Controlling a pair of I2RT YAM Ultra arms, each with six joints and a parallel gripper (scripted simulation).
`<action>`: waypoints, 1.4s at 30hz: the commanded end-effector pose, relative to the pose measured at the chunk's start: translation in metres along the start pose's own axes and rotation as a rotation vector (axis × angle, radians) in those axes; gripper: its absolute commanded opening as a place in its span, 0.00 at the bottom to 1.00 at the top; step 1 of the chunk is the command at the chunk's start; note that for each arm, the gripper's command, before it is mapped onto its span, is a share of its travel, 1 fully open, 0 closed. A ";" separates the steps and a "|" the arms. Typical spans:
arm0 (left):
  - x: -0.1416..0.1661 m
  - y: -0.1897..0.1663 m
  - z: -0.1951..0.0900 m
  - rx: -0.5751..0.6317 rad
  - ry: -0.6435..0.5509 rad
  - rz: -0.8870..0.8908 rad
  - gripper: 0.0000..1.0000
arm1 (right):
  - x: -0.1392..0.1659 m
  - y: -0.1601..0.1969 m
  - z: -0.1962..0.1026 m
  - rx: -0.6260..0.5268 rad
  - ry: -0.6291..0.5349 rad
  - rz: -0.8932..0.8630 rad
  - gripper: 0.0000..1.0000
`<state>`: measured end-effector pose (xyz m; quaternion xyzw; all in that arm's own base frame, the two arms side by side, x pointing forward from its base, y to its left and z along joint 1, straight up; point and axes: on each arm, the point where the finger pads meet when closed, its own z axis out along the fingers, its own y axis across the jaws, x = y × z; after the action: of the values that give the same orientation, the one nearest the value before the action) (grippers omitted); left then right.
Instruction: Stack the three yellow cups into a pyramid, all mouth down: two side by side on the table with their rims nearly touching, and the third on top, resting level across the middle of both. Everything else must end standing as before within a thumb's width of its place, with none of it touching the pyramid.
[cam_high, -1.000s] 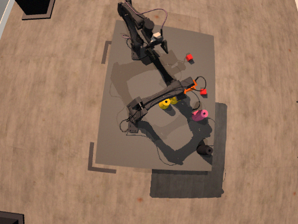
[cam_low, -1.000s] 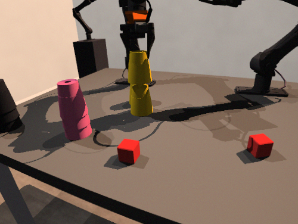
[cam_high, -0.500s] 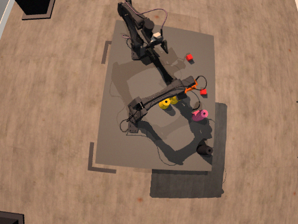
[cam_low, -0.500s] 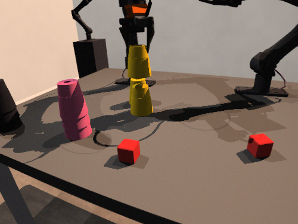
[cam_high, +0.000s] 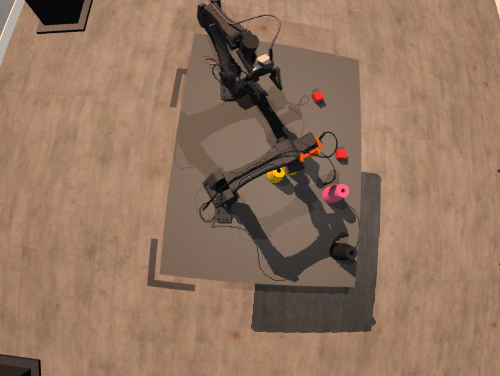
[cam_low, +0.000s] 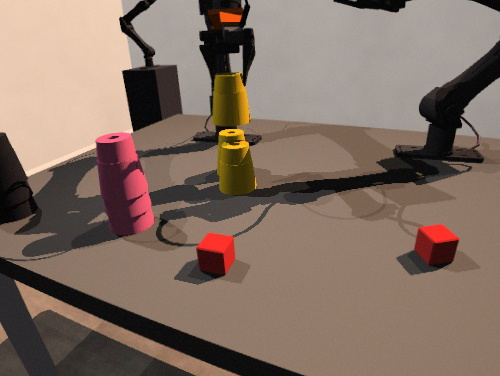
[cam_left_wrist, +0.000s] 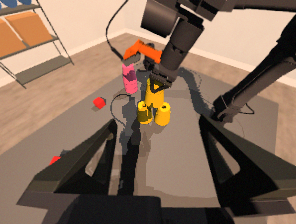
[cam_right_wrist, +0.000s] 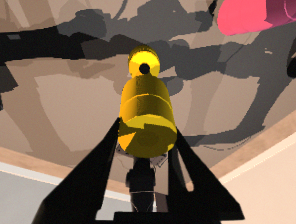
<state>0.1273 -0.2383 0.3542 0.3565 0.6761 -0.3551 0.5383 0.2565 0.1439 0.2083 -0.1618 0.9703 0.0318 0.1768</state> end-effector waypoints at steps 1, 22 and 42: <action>-0.007 -0.002 -0.006 0.008 -0.039 -0.006 1.00 | -0.001 0.000 -0.003 -0.006 -0.027 0.000 0.00; -0.007 -0.002 -0.006 0.008 -0.039 -0.006 1.00 | 0.005 -0.002 0.014 -0.006 -0.016 0.000 0.00; -0.007 -0.002 -0.006 0.008 -0.039 -0.006 1.00 | 0.008 -0.002 0.024 -0.005 -0.016 0.001 0.00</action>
<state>0.1273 -0.2383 0.3542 0.3565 0.6761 -0.3551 0.5383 0.2574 0.1444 0.1762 -0.1630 0.9720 0.0276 0.1668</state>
